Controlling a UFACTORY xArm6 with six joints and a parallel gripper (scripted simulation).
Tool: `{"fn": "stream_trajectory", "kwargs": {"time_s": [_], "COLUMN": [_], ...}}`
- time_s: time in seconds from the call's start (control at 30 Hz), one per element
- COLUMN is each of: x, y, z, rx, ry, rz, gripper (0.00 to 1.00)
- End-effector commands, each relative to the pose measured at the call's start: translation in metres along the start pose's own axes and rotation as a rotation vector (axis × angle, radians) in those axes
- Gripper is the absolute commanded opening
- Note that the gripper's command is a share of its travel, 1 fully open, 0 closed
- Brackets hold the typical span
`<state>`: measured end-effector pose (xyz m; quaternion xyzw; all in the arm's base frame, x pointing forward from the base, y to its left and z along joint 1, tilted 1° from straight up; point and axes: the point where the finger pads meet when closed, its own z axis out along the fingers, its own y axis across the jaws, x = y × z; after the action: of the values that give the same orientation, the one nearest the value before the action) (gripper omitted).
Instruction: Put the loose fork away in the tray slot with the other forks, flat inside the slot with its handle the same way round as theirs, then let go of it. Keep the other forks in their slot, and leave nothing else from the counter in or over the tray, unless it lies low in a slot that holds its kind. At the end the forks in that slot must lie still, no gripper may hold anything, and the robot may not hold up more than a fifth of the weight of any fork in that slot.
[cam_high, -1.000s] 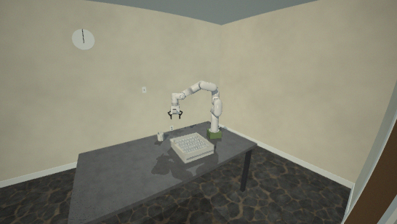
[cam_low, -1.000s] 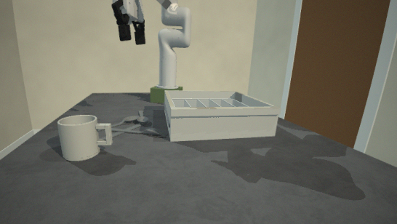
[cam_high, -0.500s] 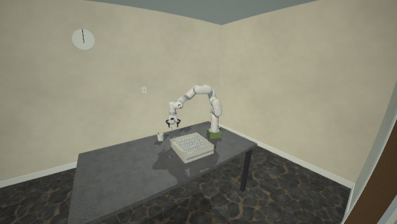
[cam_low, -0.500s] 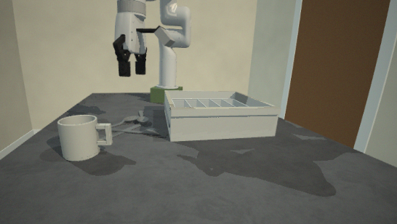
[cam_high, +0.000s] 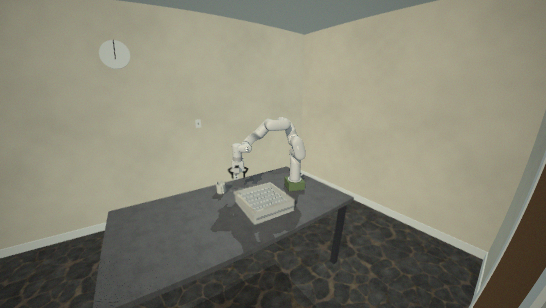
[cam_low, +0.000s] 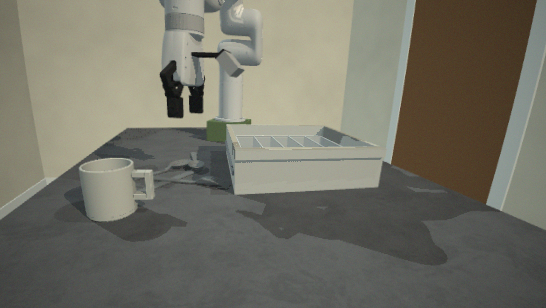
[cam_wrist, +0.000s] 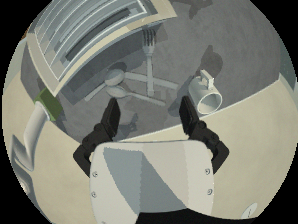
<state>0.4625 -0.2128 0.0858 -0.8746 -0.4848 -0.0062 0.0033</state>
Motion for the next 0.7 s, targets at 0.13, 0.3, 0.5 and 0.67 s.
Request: {"fn": "stream_trajectory", "kwargs": {"time_s": [0.13, 0.3, 0.5, 0.67], "x": [0.021, 0.021, 0.021, 0.021], "y": [0.0, 0.0, 0.0, 0.0], "z": [0.065, 0.065, 0.065, 0.065], "rx": [0.001, 0.001, 0.001, 0.001], "ry": [0.0, 0.0, 0.0, 0.0], "rz": [-0.023, -0.023, -0.023, -0.023], "gripper": [0.28, 0.28, 0.28, 0.28]}}
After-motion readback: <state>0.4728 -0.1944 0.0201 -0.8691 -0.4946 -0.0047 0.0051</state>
